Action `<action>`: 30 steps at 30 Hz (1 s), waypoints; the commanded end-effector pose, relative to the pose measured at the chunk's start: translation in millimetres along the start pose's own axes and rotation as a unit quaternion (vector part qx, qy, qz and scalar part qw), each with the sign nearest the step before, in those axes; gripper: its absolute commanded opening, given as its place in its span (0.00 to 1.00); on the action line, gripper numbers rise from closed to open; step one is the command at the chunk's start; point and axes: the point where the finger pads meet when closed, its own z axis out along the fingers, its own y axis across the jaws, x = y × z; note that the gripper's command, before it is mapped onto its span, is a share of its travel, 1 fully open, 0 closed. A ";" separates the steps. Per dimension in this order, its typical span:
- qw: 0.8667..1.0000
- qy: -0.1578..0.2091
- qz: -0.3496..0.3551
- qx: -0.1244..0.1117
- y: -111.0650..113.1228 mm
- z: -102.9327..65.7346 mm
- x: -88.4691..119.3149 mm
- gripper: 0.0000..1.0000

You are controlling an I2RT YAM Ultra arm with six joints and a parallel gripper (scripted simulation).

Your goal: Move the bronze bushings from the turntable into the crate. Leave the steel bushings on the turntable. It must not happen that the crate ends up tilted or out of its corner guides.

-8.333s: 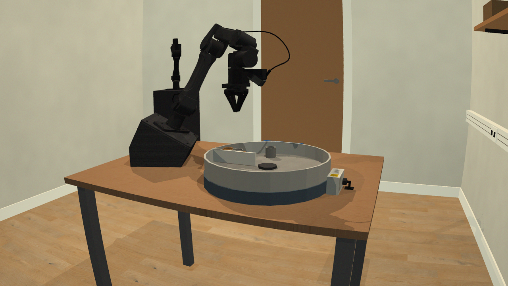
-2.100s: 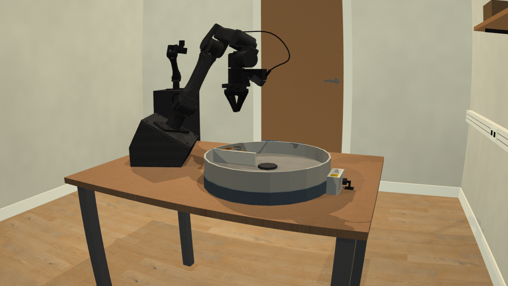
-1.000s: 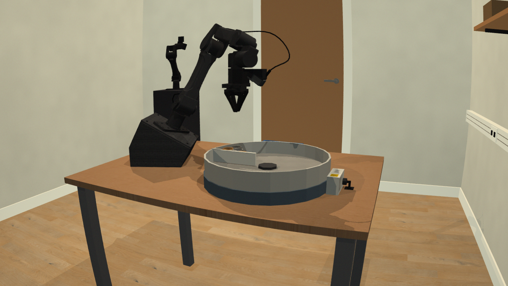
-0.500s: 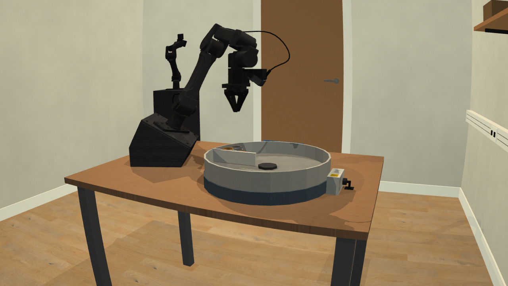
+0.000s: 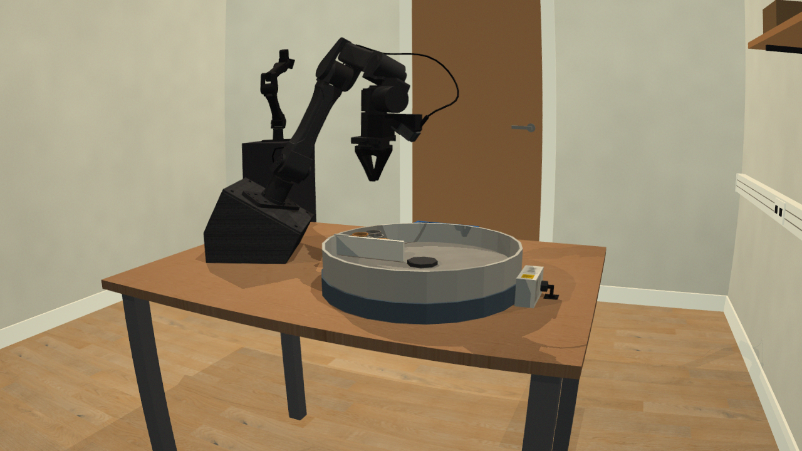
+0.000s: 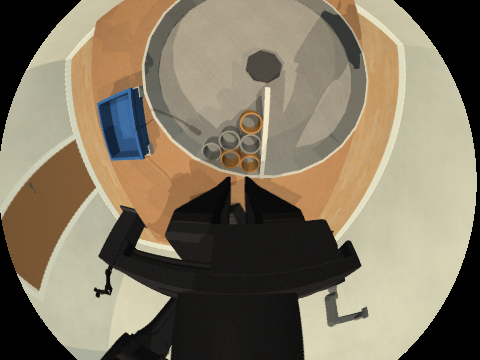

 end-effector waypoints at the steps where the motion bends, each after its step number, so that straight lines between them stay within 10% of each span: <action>1: 1.000 -0.001 0.020 0.008 -6.1 15.2 -4.4 0.15; 10: 0.995 -0.002 0.095 0.008 -7.5 90.2 -24.5 0.15; 30: 0.995 -0.031 0.093 0.021 -12.4 77.1 -40.5 0.15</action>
